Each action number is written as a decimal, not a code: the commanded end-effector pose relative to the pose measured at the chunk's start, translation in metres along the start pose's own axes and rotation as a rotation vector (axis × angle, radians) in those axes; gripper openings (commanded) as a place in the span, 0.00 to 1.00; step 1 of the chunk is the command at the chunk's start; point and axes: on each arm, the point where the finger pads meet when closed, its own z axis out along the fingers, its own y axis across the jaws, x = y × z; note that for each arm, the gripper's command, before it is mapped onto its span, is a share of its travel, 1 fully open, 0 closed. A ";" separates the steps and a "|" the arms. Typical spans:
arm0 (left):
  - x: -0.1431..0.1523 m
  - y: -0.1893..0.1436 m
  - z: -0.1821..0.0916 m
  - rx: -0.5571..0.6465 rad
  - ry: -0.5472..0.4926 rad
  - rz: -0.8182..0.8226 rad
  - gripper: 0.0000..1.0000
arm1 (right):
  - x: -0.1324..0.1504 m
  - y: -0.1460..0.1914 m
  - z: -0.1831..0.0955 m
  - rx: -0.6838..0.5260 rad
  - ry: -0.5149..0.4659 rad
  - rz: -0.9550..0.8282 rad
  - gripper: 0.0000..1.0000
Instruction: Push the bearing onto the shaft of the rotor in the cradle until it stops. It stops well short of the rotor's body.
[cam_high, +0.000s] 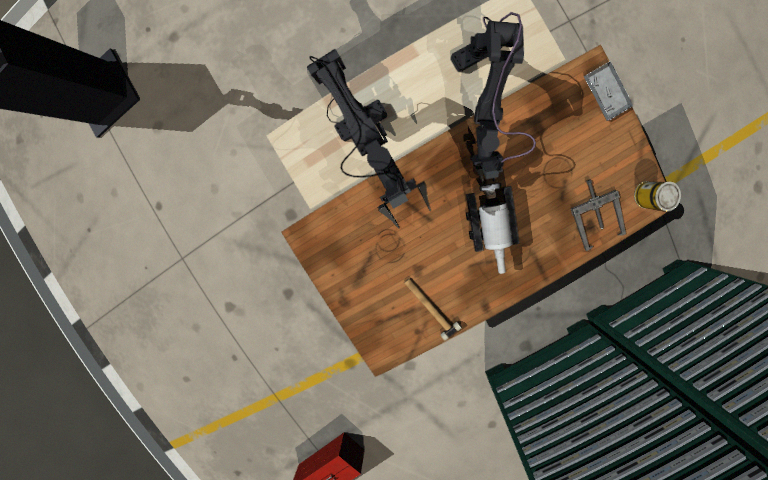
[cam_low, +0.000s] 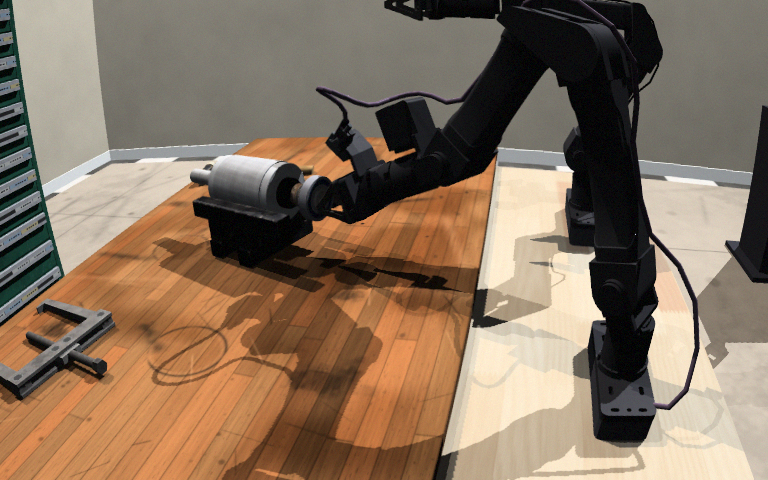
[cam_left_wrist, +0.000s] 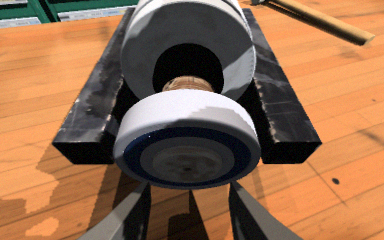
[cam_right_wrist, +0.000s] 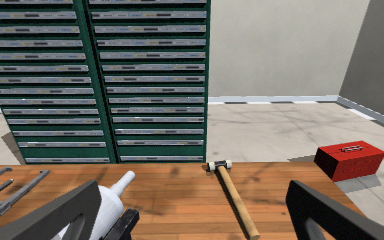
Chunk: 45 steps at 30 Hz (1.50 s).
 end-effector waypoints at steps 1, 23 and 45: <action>-0.023 0.005 0.004 -0.007 -0.040 -0.008 0.44 | -0.037 0.000 -0.016 -0.006 -0.088 0.005 1.00; -0.020 0.000 0.005 0.004 -0.053 -0.007 0.44 | -0.037 0.000 -0.016 -0.006 -0.088 0.005 1.00; -0.029 0.004 0.014 0.001 -0.050 -0.009 0.44 | -0.037 0.000 -0.016 -0.006 -0.088 0.005 1.00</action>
